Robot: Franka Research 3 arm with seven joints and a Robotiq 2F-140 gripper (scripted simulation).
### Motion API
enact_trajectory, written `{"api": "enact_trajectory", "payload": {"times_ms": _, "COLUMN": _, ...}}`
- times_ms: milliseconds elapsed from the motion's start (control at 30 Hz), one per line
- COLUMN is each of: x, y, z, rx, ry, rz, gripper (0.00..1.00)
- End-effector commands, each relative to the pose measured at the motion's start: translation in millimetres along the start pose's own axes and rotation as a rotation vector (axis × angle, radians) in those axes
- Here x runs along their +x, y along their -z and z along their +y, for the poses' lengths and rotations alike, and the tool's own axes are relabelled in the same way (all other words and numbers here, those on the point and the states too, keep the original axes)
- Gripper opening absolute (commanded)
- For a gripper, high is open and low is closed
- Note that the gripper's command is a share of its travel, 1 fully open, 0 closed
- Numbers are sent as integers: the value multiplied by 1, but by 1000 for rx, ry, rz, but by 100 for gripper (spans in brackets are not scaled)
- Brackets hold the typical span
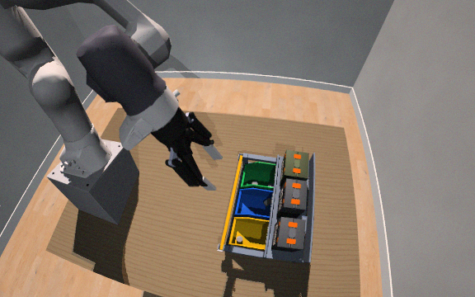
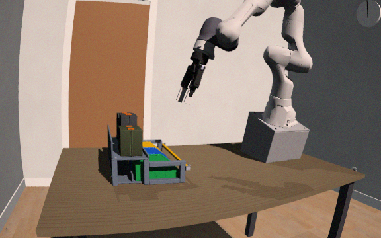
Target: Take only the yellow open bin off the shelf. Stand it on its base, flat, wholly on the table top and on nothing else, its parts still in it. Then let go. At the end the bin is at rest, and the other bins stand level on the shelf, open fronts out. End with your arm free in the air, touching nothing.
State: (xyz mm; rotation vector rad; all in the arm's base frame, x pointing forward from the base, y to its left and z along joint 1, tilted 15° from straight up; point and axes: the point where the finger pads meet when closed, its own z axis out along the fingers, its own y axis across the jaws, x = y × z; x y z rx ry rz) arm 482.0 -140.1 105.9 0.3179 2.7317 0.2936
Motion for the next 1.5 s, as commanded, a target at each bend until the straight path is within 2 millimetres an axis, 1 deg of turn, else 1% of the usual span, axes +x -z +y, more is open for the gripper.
{"api": "enact_trajectory", "payload": {"times_ms": 0, "x": -1, "y": 1, "z": -1, "rx": 3, "ry": -14, "rz": -7, "gripper": 57}}
{"api": "enact_trajectory", "payload": {"times_ms": 1467, "x": 3, "y": 1, "z": 2, "rx": 3, "ry": -12, "rz": -6, "gripper": 57}}
